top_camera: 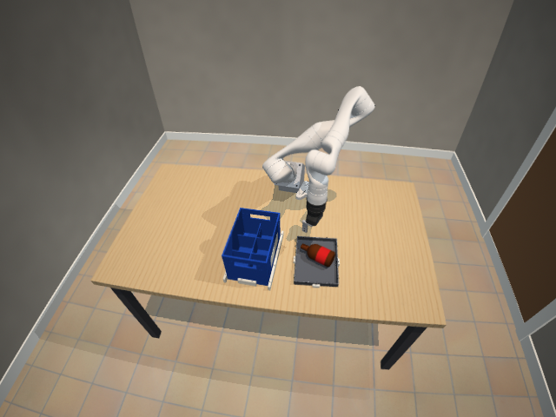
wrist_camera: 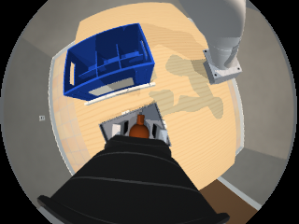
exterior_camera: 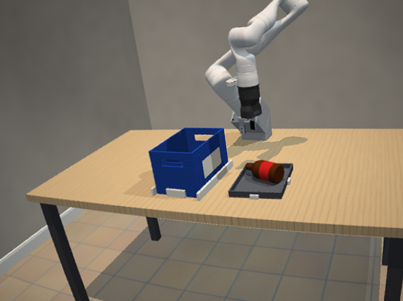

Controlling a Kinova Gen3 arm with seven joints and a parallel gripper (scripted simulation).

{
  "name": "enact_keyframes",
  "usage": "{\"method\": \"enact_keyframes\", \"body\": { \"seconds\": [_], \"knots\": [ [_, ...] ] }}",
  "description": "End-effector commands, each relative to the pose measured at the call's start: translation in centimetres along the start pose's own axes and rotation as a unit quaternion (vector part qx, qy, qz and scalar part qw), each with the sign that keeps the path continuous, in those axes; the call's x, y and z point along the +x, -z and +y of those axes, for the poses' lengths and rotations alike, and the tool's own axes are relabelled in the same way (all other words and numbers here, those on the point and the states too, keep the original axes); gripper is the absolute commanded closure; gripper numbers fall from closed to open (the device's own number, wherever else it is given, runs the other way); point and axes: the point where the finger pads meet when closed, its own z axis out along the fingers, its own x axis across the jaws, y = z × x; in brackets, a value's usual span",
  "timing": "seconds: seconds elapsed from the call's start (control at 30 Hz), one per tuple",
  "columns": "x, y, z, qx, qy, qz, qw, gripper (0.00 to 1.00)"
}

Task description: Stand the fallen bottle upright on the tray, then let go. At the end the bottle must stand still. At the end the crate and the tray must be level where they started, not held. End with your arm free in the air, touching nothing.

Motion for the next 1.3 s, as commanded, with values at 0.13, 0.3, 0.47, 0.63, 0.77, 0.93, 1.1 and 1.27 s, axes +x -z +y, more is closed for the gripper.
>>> {"method": "enact_keyframes", "body": {
  "seconds": [0.13,0.3,0.47,0.63,0.77,0.93,1.1,1.27],
  "knots": [
    [-0.1,-0.5,0.4,-0.007,0.001,-0.001,1.000,0.00],
    [-0.1,-1.4,0.6,-0.010,0.000,-0.001,1.000,0.00],
    [-0.1,-2.8,0.6,-0.009,0.000,-0.001,1.000,0.00],
    [-0.1,-3.8,0.5,-0.009,0.000,-0.001,1.000,0.00],
    [-0.1,-5.3,0.5,-0.009,0.006,-0.001,1.000,0.00],
    [-0.2,-7.0,0.5,-0.009,0.007,-0.001,1.000,0.00],
    [-0.2,-8.6,0.5,-0.008,0.007,-0.002,1.000,0.00],
    [-0.2,-9.4,0.5,-0.009,0.007,-0.001,1.000,0.00]
  ]
}}
